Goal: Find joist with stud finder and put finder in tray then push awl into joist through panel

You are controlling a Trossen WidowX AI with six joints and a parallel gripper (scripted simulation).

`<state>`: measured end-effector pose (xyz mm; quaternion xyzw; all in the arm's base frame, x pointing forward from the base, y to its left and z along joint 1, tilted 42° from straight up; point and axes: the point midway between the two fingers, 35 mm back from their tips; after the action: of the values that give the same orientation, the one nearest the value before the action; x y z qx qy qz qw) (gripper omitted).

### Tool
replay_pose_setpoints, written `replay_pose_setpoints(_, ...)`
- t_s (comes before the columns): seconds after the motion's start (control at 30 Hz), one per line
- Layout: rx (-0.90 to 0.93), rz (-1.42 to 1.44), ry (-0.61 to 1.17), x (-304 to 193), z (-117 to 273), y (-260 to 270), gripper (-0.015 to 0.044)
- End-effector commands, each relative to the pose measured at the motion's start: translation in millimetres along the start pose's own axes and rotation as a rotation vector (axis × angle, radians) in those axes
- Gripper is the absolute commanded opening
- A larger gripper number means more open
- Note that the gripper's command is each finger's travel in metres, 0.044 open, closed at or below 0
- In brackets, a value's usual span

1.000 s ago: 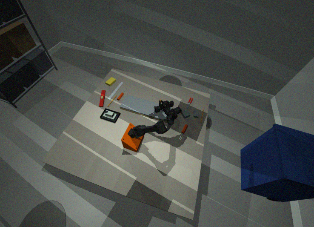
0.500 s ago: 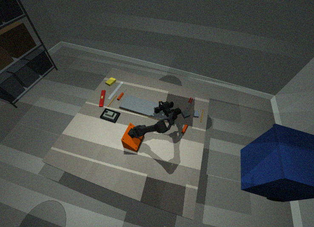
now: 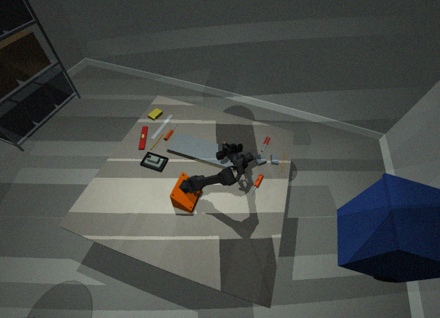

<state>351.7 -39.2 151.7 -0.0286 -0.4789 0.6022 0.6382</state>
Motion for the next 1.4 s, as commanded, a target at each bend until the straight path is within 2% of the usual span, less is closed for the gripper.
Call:
replay_pose_setpoints(0.0, 0.001, 0.003, -0.010, -3, -1, 2, 0.0000)
replay_pose_setpoints(0.9, 0.001, 0.003, -0.009, -40, -4, 10, 0.0000)
replay_pose_setpoints(1.37, 0.002, 0.001, -0.009, -39, -4, 10, 0.0000)
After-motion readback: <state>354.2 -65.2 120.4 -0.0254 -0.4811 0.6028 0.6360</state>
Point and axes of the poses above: the point midway between the two fingers, 35 mm back from their tips, its own z axis back along the fingers, its own y axis across the jaws, x = y × z, and after that the axes turned 12 degrees about z, right-handed
